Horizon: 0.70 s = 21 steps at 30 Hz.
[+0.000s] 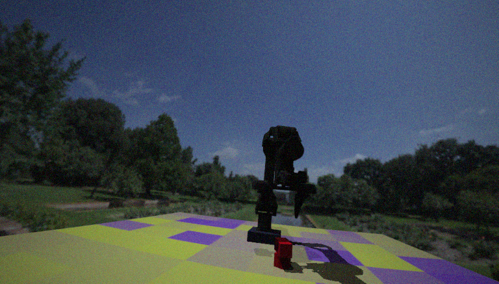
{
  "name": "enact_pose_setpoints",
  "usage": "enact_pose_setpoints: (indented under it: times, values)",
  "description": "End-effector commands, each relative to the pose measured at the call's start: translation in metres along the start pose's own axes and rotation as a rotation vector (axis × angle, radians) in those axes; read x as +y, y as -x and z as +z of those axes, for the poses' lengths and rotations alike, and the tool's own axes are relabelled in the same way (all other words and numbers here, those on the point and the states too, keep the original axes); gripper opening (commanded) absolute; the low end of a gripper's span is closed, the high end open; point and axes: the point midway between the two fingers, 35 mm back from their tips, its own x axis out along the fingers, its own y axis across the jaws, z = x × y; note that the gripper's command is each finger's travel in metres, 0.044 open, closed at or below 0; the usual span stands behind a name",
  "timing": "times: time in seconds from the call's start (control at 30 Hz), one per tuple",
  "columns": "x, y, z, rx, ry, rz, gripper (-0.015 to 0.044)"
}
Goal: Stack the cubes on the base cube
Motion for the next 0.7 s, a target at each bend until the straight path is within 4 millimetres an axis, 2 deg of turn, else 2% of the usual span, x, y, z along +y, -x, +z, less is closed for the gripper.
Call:
enact_pose_setpoints:
  times: [0.0, 0.1, 0.33, 0.4, 0.67]
  values:
    - [0.0, 0.004, 0.001, -0.006, 0.0, -0.001, 0.04]
    - [0.008, 0.001, 0.002, -0.001, 0.0, 0.001, 0.04]
    - [0.104, 0.004, 0.009, -0.001, 0.0, 0.01, 0.04]
    - [0.122, 0.004, 0.007, -0.001, 0.0, 0.012, 0.04]
    - [0.124, 0.004, 0.006, -0.001, 0.0, 0.012, 0.04]
